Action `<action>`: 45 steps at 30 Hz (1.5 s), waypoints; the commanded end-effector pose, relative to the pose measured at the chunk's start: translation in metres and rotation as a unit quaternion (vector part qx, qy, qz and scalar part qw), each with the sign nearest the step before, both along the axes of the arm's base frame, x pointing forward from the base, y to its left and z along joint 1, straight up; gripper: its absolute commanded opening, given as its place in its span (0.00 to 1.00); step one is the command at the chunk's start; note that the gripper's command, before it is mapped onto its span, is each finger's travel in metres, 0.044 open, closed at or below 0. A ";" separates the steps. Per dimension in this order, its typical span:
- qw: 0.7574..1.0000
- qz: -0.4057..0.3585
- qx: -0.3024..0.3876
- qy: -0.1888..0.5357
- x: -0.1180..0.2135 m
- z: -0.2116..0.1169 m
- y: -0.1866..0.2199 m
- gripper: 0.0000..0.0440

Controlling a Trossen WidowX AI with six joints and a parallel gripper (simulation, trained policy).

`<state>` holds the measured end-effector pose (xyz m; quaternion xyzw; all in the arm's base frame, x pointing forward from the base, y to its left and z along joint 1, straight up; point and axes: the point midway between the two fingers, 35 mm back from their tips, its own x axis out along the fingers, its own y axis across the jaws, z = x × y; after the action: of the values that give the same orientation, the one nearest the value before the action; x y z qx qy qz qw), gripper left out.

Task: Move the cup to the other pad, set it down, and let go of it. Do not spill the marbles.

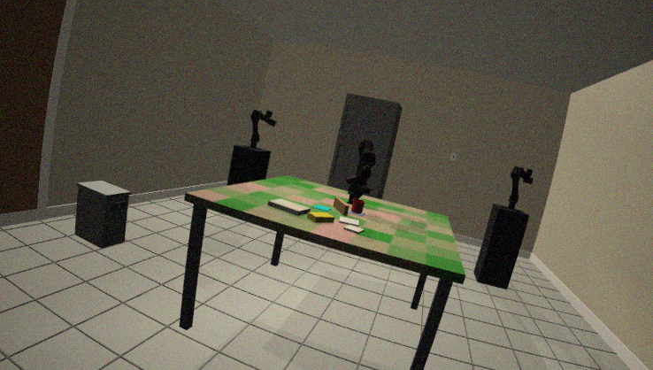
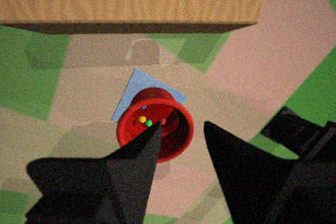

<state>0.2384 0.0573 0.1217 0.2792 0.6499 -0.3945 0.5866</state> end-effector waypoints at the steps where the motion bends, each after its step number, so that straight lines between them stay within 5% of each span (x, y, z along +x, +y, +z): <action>1: 1.000 0.006 -0.004 0.006 -0.002 -0.010 0.000 0.42; 16: 0.998 0.055 -0.004 0.029 -0.012 -0.057 -0.001 0.40; 24: 0.996 0.087 -0.001 0.019 -0.010 -0.065 -0.004 0.03; 45: 0.998 0.057 0.018 -0.036 0.006 -0.024 -0.009 0.00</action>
<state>0.2417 0.0489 0.0875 0.2516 0.6581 -0.3387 0.6236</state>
